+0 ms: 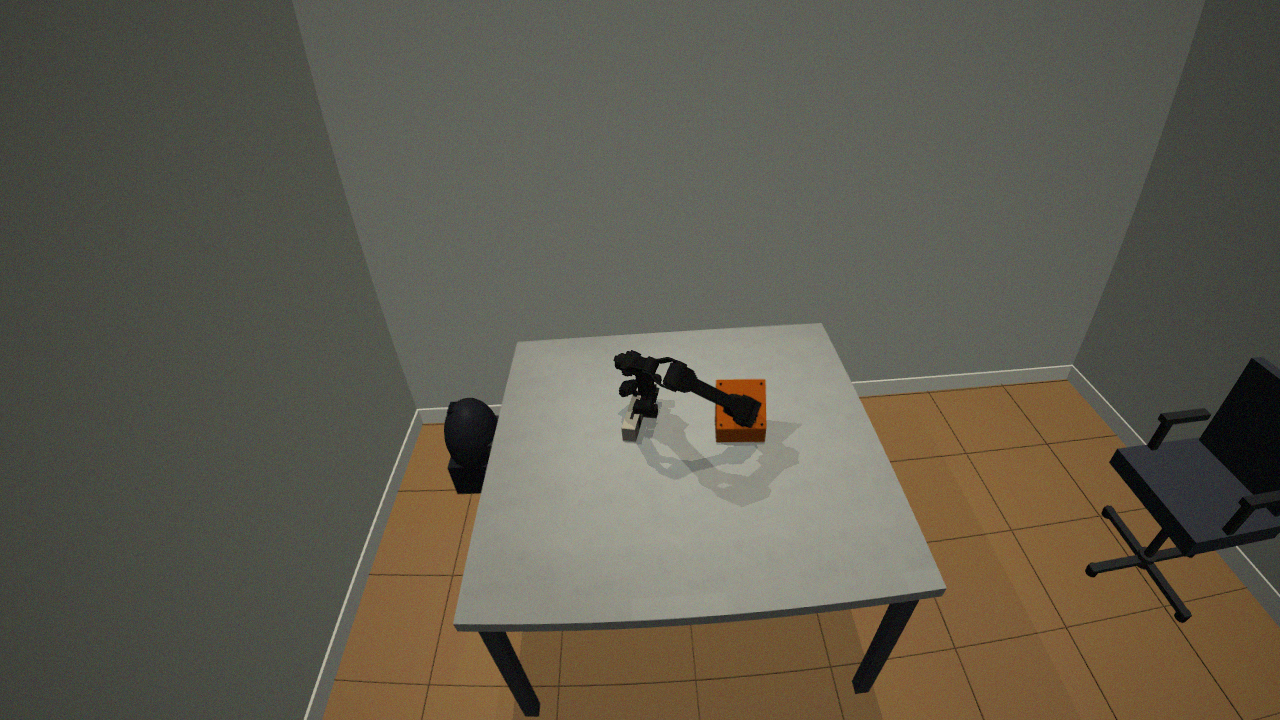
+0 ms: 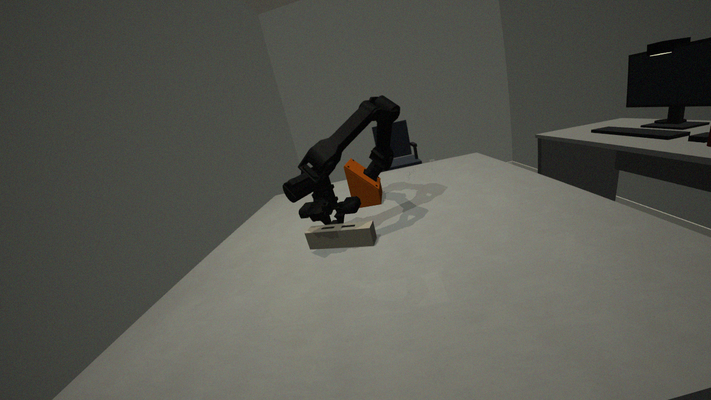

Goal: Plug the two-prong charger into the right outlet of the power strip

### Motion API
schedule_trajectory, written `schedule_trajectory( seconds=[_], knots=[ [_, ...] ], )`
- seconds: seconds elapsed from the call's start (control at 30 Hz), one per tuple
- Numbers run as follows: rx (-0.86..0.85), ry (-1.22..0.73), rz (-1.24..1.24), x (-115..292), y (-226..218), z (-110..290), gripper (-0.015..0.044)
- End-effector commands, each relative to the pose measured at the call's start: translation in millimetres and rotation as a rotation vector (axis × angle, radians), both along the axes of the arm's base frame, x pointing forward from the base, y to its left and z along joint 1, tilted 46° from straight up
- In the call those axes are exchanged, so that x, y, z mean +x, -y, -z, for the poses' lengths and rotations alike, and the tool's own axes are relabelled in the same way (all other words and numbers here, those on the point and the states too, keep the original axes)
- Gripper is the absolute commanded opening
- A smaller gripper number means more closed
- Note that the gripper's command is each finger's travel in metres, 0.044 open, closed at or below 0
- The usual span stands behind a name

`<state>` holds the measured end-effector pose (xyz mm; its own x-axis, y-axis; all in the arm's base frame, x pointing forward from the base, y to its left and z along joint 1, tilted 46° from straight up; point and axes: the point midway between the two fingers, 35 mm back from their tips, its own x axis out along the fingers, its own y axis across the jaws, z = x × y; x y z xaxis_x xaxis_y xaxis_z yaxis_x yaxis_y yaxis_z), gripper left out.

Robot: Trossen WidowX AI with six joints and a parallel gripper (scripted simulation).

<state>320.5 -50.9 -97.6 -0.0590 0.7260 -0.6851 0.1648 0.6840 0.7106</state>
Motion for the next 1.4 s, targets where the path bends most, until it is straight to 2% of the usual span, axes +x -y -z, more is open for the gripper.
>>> schedule_trajectory(
  seconds=[0.0, 0.4, 1.37],
  knots=[
    [0.000, 0.002, 0.001, 0.4, 0.2, -0.2, 0.0131],
    [0.000, 0.002, 0.001, 0.3, 0.2, -0.2, 0.0440],
    [-0.002, 0.017, 0.005, -7.1, -0.8, -0.5, 0.0440]
  ],
)
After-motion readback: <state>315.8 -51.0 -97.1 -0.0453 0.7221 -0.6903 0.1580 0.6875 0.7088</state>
